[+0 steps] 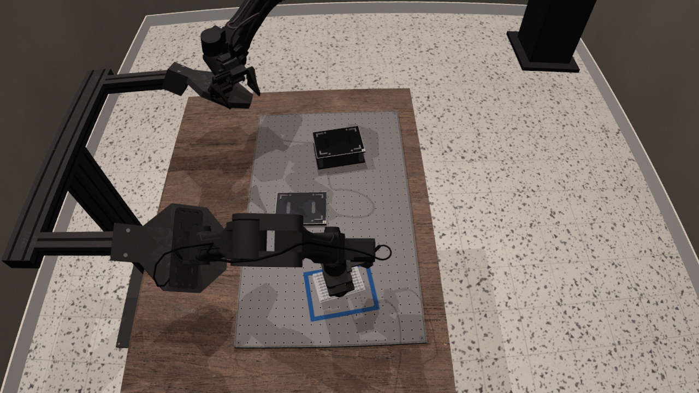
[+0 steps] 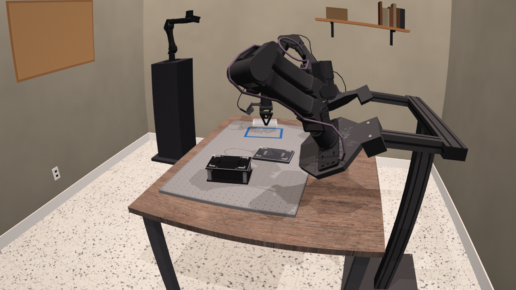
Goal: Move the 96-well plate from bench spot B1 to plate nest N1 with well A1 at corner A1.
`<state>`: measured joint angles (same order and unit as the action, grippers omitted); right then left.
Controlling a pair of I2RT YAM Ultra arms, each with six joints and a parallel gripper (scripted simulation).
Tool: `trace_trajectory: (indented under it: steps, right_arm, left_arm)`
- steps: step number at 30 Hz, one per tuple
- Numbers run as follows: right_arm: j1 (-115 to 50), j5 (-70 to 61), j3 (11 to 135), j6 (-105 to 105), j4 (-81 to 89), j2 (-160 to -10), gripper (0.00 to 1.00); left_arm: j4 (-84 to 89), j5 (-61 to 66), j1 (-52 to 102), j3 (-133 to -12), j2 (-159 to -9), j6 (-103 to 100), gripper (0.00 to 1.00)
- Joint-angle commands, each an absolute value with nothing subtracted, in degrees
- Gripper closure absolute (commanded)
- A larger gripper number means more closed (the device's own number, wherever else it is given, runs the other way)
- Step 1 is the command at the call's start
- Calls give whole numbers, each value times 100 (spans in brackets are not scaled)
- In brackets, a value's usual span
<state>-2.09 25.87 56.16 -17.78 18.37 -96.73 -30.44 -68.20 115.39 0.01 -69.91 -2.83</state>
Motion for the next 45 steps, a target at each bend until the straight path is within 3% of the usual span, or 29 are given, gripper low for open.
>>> trace_trajectory:
  steps: [1,6,20,28,45]
  right_arm:
    - [-662,2907,5365,-1030,1536,-9738,21]
    - [-1774,3368,4940,234,1263,-10224,21]
    - [-4156,3822,6056,2501,1799,-12511,21]
    - [-4618,3929,6705,2845,2061,-13206,21]
    - [-4549,3769,6786,4803,2195,-13160,21]
  left_arm:
    - [-2636,-7153,11752,0,-6534,-675,0]
    - [-2192,-7174,11851,0,-6160,-828,0]
    - [-1788,-7166,11912,-16,-5902,-975,0]
    - [-1718,-7169,11921,-28,-5880,-1011,0]
    - [-1743,-7124,11892,-38,-5921,-996,0]
